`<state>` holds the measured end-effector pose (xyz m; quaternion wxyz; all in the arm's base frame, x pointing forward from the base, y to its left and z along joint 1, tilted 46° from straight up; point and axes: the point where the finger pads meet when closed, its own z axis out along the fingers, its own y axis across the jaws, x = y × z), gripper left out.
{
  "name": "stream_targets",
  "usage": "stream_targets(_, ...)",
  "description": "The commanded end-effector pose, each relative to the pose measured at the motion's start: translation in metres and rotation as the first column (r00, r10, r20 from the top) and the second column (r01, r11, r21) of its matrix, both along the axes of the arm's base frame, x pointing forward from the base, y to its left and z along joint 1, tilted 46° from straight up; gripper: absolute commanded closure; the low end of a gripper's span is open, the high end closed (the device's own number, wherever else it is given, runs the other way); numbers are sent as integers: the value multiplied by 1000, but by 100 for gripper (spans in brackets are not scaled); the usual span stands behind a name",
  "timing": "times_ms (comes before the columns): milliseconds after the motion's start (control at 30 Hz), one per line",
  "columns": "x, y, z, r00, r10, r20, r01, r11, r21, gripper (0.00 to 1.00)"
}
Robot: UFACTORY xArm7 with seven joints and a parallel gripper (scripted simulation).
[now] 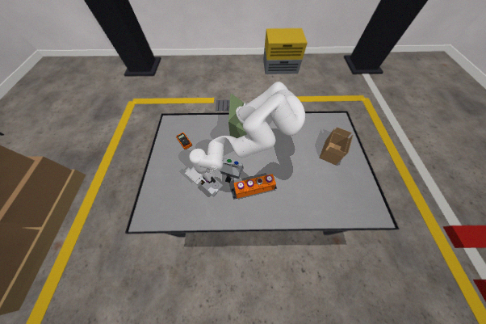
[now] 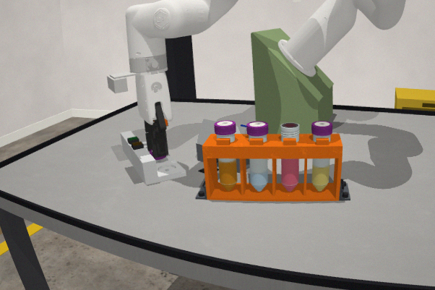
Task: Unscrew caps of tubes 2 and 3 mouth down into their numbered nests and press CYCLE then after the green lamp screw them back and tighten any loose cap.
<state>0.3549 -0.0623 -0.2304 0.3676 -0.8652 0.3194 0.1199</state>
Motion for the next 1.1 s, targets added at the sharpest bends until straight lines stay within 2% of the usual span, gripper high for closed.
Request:
stream_targets(0,1,-3,0,1000,-2,2,2,1000,-4,100)
stream_targets(1067,1,5,-7,1000,-2,2,2,1000,-4,100)
